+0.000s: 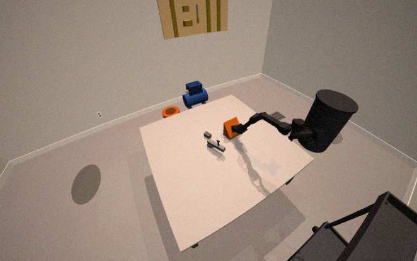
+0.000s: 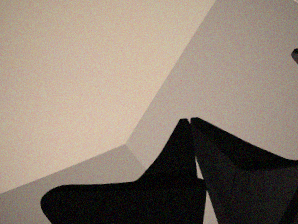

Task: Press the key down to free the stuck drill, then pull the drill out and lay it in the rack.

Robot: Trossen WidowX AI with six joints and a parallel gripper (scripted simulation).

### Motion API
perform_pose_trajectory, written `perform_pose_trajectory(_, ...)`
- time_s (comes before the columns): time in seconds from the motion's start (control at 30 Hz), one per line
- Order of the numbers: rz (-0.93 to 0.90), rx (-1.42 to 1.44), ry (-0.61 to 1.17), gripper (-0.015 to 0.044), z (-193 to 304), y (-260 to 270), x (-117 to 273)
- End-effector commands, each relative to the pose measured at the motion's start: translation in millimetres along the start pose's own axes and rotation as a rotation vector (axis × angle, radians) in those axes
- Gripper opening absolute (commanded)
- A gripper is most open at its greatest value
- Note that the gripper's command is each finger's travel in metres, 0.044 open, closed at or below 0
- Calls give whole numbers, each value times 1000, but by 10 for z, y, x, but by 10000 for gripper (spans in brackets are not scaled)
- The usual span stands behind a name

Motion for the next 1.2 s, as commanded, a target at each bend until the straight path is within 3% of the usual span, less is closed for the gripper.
perform_pose_trajectory(0.0, 4, 132, -214, 0, -600, 7, 66)
perform_pose_trajectory(0.2, 48, 323, -498, 0, -1268, 83, 377)
perform_pose_trajectory(0.43, 148, 506, -819, 0, -1893, 201, 996)
perform_pose_trajectory(0.8, 208, 590, -1104, 0, -2103, 359, 1701)
perform_pose_trajectory(1.17, 502, 582, -1468, 0, -2337, 272, 3122)
Point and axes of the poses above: the point midway between the two fingers, 35 mm back from their tips, its own x axis back along the fingers, its own y axis across the jaws, z = x × y, the point moved 8 cm from there along x, back along the fingers, and after that the axes turned 14 degrees about -x, right-handed, at the moved point
